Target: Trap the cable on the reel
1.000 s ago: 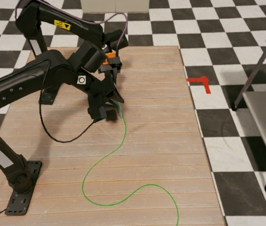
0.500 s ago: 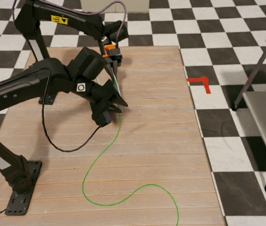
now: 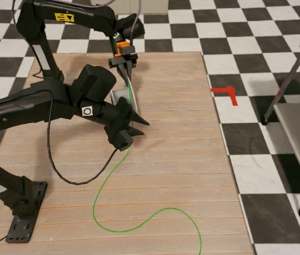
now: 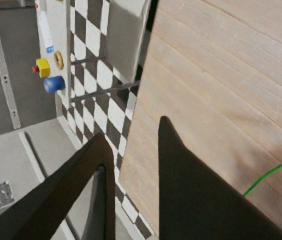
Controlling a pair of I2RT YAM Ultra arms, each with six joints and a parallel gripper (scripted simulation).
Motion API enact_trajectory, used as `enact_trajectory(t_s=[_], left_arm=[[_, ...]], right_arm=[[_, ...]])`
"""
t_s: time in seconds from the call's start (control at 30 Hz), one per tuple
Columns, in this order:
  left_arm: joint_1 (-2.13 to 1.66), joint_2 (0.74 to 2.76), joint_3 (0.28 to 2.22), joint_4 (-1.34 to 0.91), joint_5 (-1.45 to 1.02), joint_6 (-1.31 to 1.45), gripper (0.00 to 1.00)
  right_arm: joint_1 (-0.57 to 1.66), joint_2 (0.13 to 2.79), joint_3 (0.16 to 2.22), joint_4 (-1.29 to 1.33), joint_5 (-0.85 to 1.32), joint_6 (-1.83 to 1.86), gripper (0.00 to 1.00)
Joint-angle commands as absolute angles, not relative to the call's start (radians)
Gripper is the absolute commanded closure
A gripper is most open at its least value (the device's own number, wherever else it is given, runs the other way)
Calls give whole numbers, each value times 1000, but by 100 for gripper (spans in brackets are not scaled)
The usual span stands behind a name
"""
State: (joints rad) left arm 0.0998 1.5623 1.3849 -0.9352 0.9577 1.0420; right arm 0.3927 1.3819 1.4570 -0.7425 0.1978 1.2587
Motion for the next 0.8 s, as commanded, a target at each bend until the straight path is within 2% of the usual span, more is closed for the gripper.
enact_trajectory(t_s=[0.0,0.77], left_arm=[[111,1562,1439,-987,989,1040,100],[111,1558,1470,-1015,990,1046,100]], right_arm=[[357,1325,1431,-635,182,1085,70],[152,1150,1199,-271,86,455,70]])
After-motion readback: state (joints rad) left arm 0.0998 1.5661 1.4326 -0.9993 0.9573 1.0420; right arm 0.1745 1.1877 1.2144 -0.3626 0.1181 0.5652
